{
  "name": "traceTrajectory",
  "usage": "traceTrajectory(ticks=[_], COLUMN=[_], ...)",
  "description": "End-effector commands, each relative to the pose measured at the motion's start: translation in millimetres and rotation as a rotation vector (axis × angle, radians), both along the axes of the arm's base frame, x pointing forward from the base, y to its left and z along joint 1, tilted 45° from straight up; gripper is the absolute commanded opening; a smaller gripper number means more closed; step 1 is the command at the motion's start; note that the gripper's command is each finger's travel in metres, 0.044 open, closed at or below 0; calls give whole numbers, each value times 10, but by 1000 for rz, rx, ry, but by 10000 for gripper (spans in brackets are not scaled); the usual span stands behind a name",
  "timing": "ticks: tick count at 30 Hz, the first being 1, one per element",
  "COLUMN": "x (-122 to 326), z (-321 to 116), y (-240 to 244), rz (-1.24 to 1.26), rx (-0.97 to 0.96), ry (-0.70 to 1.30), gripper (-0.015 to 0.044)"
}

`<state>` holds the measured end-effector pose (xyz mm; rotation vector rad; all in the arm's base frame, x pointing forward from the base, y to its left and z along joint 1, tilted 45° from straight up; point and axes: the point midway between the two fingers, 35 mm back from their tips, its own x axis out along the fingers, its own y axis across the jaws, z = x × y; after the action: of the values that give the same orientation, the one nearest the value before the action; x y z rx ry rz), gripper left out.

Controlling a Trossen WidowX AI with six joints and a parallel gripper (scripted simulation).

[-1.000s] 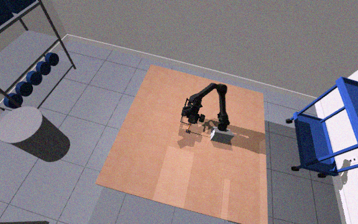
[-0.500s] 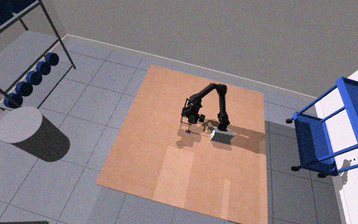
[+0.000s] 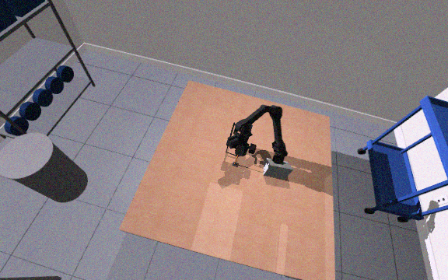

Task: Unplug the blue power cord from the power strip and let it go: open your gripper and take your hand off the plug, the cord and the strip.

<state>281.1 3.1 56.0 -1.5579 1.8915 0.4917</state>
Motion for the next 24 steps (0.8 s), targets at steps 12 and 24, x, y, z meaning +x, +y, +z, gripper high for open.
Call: traceTrajectory(ticks=[12, 24], x=[140, 112], z=[-256, -224], y=[407, 328], rz=[12, 10], rx=[63, 62], ry=[-28, -24], gripper=[0, 160])
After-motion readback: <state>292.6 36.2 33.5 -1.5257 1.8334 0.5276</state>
